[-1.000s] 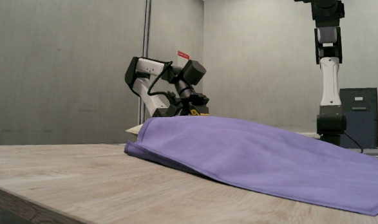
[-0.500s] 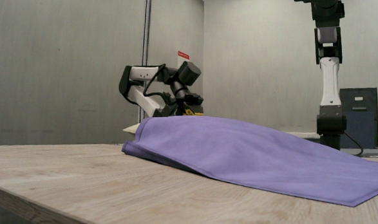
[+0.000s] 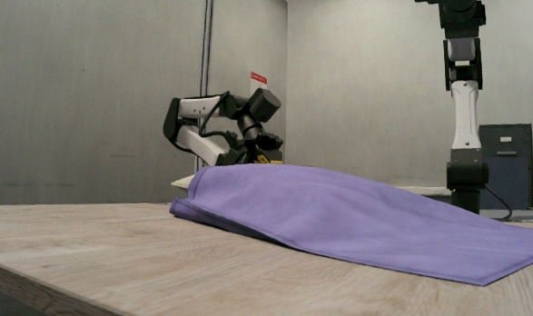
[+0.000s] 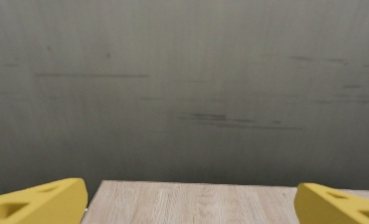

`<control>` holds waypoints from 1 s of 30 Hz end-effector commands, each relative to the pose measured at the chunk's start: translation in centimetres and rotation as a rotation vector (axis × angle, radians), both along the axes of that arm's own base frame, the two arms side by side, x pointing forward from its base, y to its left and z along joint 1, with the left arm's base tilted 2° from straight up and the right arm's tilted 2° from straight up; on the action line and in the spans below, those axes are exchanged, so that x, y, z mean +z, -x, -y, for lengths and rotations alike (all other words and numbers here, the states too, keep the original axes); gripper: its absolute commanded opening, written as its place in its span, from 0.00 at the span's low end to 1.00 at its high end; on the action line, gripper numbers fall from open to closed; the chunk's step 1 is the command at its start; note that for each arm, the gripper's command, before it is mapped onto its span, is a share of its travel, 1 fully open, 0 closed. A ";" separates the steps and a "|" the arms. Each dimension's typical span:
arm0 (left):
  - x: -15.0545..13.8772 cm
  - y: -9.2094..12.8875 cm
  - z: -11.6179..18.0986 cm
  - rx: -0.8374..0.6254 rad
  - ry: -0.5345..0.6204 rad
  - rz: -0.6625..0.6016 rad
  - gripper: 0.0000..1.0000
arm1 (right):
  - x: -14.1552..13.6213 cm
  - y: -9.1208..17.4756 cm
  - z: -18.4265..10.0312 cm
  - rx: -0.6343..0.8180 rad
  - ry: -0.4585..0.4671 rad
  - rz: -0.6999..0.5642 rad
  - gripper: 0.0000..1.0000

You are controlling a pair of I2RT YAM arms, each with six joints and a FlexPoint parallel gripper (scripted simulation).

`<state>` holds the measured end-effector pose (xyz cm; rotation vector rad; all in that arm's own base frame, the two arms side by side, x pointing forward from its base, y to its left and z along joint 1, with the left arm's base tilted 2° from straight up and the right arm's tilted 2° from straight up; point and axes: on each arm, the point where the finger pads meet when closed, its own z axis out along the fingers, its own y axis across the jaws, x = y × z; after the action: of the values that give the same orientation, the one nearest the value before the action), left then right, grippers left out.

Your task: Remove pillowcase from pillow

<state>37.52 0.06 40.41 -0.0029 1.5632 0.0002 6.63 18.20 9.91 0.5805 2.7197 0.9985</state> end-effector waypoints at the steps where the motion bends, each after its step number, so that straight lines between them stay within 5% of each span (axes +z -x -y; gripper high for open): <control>1: 1.9 0.5 0.5 -0.018 -0.011 0.051 1.00 | -0.7 -0.4 0.5 -0.025 0.026 0.001 0.00; 3: 1.9 0.5 0.5 -0.018 -0.011 0.051 1.00 | 1.0 -0.3 -0.1 -0.019 0.002 -0.009 0.00; 12: 1.9 0.5 0.5 -0.018 -0.011 0.051 1.00 | 0.9 0.2 0.8 -0.021 0.113 -0.061 0.00; 30: 1.9 0.5 0.5 -0.018 -0.011 0.051 1.00 | 0.7 1.4 3.3 -0.024 0.420 -0.200 0.00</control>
<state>37.52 0.06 40.41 -0.0029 1.5632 0.0002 5.66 15.55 10.10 0.6615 2.9293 0.4221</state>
